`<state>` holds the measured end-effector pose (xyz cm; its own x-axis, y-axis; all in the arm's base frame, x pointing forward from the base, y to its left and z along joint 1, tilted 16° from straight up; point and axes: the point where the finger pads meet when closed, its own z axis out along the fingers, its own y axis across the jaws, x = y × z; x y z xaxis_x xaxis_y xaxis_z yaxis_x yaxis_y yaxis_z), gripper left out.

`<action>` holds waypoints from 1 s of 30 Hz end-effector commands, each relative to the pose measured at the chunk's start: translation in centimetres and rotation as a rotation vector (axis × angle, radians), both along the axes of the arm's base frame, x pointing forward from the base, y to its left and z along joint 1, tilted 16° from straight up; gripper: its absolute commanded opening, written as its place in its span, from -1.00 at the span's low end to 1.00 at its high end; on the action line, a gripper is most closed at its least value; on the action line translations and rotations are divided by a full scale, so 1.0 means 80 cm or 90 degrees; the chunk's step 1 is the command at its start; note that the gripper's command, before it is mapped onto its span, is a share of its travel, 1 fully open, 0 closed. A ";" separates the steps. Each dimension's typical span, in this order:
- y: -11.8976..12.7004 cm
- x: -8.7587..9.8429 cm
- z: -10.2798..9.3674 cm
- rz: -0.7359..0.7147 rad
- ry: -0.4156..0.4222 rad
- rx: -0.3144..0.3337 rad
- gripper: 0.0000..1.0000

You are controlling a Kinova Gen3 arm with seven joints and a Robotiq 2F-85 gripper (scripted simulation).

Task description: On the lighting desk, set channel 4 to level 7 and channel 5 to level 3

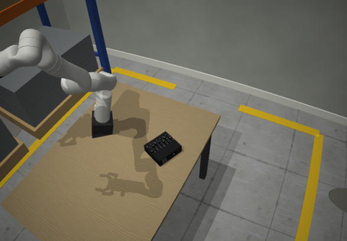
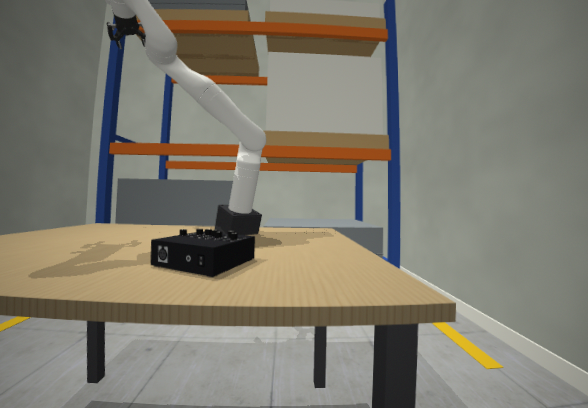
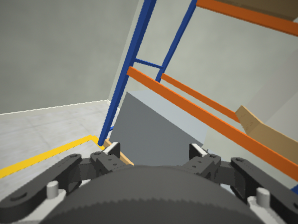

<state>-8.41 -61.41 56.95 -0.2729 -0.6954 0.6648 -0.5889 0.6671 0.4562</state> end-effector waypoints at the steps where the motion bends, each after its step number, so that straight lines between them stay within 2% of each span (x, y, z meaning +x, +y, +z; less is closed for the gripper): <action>1: 0.001 -0.001 0.001 0.000 0.000 -0.001 1.00; 22: 0.000 0.002 0.001 0.001 -0.002 -0.002 1.00; 26: 0.000 0.011 0.000 0.009 -0.008 -0.006 1.00; 30: -0.001 0.033 -0.002 0.025 -0.022 -0.015 1.00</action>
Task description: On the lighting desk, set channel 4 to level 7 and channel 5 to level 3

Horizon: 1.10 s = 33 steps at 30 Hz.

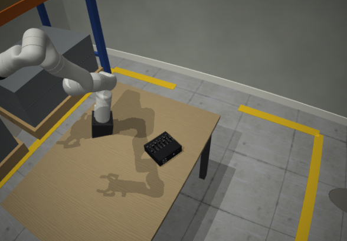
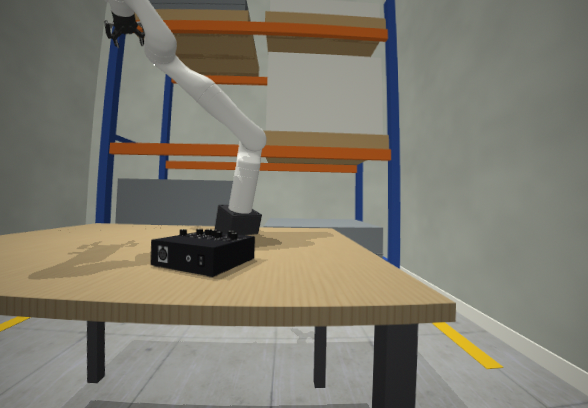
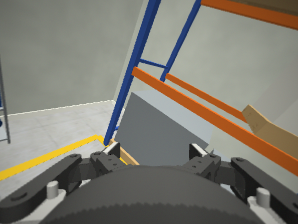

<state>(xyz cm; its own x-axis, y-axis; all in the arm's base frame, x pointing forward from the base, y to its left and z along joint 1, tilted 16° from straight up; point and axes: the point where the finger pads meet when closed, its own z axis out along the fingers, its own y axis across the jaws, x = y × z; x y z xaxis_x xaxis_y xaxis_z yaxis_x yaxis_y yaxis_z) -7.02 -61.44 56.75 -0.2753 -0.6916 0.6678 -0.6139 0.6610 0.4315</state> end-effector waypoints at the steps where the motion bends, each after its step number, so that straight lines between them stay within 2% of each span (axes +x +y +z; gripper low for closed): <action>1: -0.001 0.023 -0.001 0.018 -0.011 -0.009 1.00; 2: -0.001 0.032 -0.002 0.024 -0.017 -0.012 1.00; 4: -0.001 0.032 -0.002 0.024 -0.017 -0.012 1.00; 7: 0.000 0.062 -0.006 0.047 -0.038 -0.023 1.00; 11: 0.005 0.116 -0.015 0.087 -0.077 -0.038 1.00; 15: 0.017 0.181 -0.030 0.134 -0.129 -0.051 1.00; 16: 0.017 0.181 -0.030 0.134 -0.129 -0.051 1.00; 18: 0.027 0.217 -0.040 0.160 -0.160 -0.055 1.00; 29: 0.027 0.217 -0.040 0.160 -0.160 -0.055 1.00; 30: 0.033 0.236 -0.045 0.173 -0.176 -0.056 1.00; 33: 0.033 0.236 -0.045 0.173 -0.176 -0.056 1.00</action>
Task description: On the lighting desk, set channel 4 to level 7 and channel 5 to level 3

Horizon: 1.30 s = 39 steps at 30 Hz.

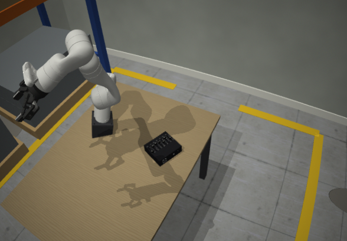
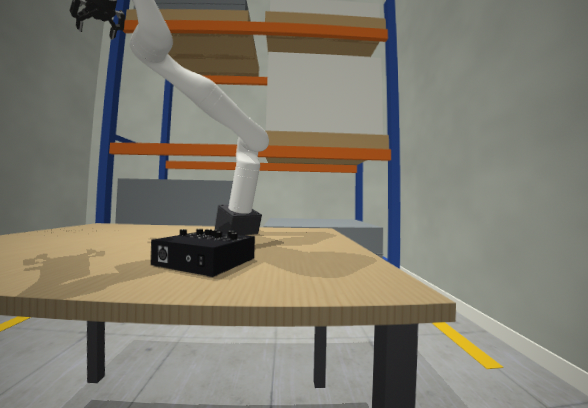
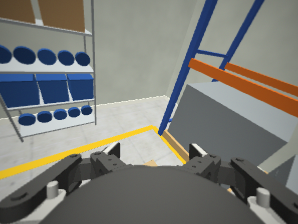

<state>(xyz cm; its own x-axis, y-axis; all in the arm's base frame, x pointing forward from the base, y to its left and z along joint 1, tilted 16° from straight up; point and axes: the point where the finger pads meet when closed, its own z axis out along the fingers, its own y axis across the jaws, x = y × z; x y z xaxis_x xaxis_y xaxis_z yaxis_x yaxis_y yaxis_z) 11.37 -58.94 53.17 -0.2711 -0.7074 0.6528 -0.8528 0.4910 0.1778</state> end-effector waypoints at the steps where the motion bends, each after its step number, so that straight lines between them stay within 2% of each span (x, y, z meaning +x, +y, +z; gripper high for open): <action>1: 0.002 0.006 0.000 0.005 -0.002 -0.002 1.00; 6: 0.002 0.006 0.000 0.005 -0.002 -0.002 1.00; 7: 0.008 0.026 -0.006 0.019 -0.018 -0.002 1.00; 15: 0.008 0.026 -0.006 0.019 -0.018 -0.002 1.00; 16: 0.016 0.045 -0.013 0.033 -0.035 -0.001 1.00; 24: 0.016 0.045 -0.013 0.033 -0.035 -0.001 1.00; 25: 0.024 0.065 -0.020 0.048 -0.052 0.000 1.00; 33: 0.024 0.065 -0.020 0.048 -0.052 0.000 1.00; 34: 0.034 0.085 -0.028 0.062 -0.070 0.003 1.00; 39: 0.034 0.085 -0.028 0.062 -0.070 0.003 1.00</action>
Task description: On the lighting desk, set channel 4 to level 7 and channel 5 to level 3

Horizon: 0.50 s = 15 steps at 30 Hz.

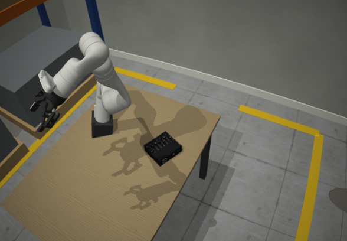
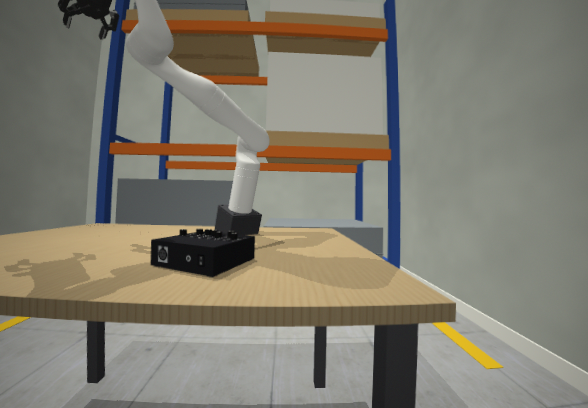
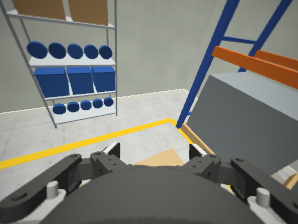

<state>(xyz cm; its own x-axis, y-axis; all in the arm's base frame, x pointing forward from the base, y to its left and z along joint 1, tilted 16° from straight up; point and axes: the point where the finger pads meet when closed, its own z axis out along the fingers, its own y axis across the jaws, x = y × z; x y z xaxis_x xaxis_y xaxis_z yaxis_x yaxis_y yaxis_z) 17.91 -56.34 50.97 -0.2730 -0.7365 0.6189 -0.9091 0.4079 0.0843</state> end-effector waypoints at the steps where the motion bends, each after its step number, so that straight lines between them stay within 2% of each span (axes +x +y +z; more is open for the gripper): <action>1: 0.001 0.003 0.000 0.003 -0.001 -0.001 1.00; 3: 0.001 0.003 0.000 0.003 -0.001 -0.001 1.00; 4: 0.011 0.023 -0.008 0.017 -0.018 0.002 1.00; 12: 0.011 0.023 -0.008 0.017 -0.018 0.002 1.00; 13: 0.023 0.043 -0.017 0.032 -0.036 0.007 1.00; 15: 0.023 0.043 -0.017 0.032 -0.036 0.007 1.00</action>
